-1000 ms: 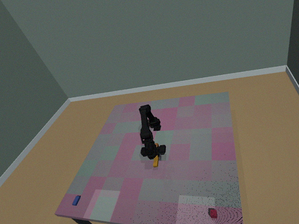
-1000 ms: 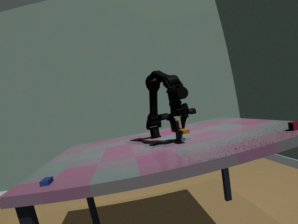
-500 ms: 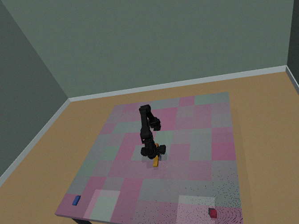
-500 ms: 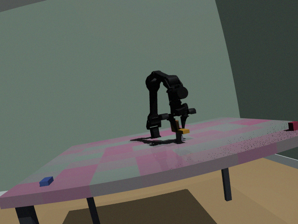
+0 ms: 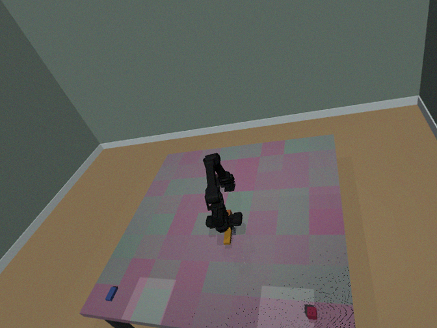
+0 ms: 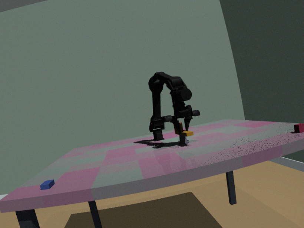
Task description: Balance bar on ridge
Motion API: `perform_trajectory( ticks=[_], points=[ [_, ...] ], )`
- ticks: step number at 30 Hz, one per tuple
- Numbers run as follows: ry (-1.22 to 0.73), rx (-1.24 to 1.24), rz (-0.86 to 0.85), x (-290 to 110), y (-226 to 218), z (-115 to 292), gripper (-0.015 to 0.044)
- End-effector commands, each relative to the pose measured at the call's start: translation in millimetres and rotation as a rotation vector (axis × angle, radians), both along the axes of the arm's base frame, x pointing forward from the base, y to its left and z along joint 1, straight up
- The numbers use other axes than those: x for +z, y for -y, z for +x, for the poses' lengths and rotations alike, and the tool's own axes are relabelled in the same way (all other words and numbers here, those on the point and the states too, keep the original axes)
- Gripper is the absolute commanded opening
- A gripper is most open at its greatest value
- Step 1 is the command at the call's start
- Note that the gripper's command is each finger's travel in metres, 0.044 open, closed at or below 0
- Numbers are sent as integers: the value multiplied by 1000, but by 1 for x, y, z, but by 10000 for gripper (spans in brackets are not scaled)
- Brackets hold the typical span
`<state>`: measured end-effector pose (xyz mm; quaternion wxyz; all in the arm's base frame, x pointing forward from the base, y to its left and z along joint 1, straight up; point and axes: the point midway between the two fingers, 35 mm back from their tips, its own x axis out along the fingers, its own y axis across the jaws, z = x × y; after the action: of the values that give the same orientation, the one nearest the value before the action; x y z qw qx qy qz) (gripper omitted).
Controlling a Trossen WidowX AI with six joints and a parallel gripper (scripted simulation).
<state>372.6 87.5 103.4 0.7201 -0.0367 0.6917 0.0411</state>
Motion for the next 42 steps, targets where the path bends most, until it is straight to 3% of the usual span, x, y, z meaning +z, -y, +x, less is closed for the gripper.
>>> perform_trajectory(
  ticks=[1,6,42],
  points=[
    [0,0,0,0,0,0,52],
    [0,0,0,0,0,0,167],
    [0,0,0,0,0,0,172]
  ],
)
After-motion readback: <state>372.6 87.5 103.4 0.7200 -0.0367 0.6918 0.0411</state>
